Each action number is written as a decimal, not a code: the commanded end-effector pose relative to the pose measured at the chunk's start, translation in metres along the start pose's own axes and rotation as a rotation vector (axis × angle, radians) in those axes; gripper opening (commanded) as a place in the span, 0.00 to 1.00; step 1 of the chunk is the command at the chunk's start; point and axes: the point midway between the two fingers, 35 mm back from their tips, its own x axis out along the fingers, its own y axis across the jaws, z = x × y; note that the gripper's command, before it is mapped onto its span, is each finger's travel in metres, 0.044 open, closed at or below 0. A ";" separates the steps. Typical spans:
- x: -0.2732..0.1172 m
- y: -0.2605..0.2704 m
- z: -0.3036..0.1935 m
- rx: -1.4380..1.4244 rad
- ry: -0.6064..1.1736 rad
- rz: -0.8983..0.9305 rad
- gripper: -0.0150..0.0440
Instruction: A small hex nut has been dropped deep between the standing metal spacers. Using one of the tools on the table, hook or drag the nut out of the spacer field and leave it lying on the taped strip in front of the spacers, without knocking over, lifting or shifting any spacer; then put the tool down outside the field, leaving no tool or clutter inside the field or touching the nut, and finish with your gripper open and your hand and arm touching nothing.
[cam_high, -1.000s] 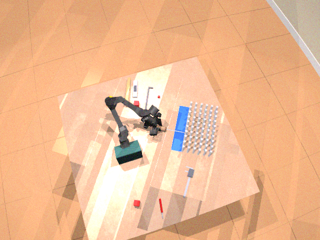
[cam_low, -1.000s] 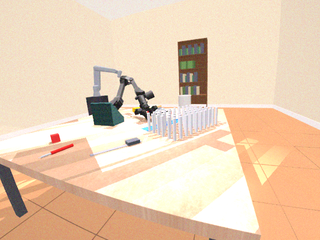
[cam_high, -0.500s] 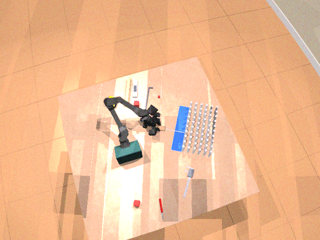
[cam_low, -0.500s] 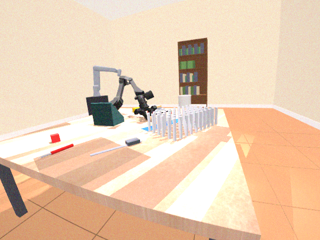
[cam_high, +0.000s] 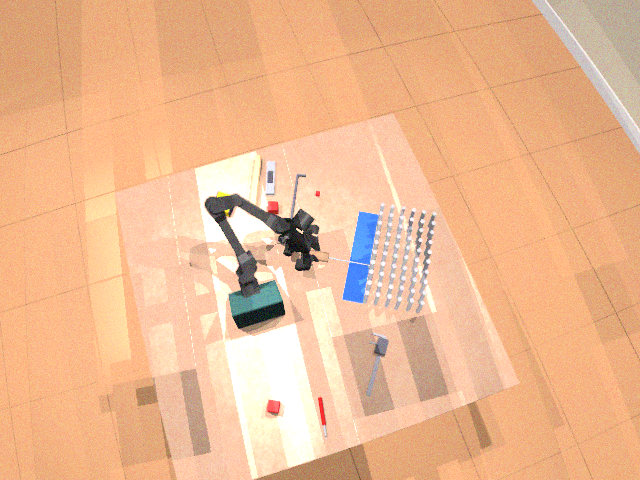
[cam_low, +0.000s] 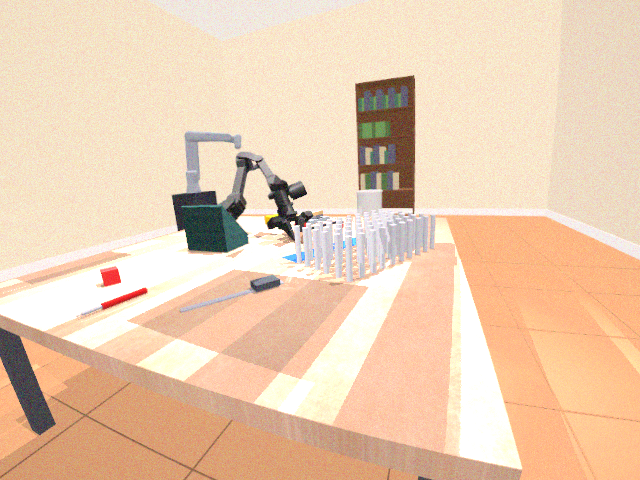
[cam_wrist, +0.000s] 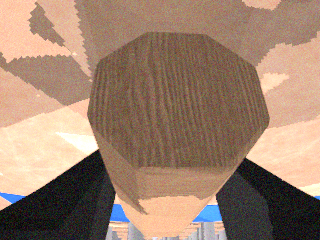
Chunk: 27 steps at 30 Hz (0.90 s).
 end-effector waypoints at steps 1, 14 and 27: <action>-0.002 0.000 0.002 0.003 0.001 0.000 0.25; -0.006 0.000 0.007 0.004 0.001 0.000 0.25; -0.009 0.000 0.013 0.004 0.001 0.000 0.25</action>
